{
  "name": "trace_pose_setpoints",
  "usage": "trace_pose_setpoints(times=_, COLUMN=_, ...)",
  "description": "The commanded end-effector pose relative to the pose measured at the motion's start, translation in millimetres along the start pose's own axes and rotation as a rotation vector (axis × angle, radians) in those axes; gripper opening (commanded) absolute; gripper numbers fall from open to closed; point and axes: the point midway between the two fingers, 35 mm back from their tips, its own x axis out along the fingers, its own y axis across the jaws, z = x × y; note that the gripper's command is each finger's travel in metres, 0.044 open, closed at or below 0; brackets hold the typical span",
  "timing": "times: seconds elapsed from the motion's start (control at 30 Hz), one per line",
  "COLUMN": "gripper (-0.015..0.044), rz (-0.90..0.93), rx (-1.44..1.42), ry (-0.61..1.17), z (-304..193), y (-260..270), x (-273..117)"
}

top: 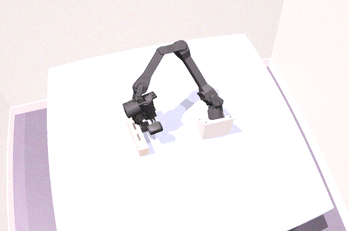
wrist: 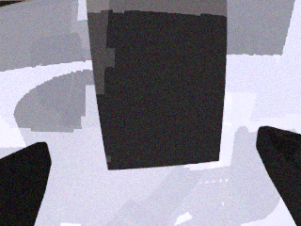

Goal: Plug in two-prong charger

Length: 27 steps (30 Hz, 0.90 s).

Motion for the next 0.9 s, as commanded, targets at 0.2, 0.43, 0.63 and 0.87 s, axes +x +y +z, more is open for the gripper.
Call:
trace_pose_setpoints(times=0.2, gripper=0.044, rz=-0.002, rx=0.008, ry=-0.007, z=-10, y=-1, x=0)
trace_pose_setpoints(times=0.43, gripper=0.044, rz=-0.002, rx=0.008, ry=-0.007, z=-18, y=0, x=1)
trace_pose_setpoints(times=0.63, gripper=0.044, rz=-0.002, rx=0.008, ry=-0.007, z=-24, y=0, x=2)
trace_pose_setpoints(times=0.87, gripper=0.044, rz=-0.002, rx=0.008, ry=-0.007, z=-32, y=1, x=3)
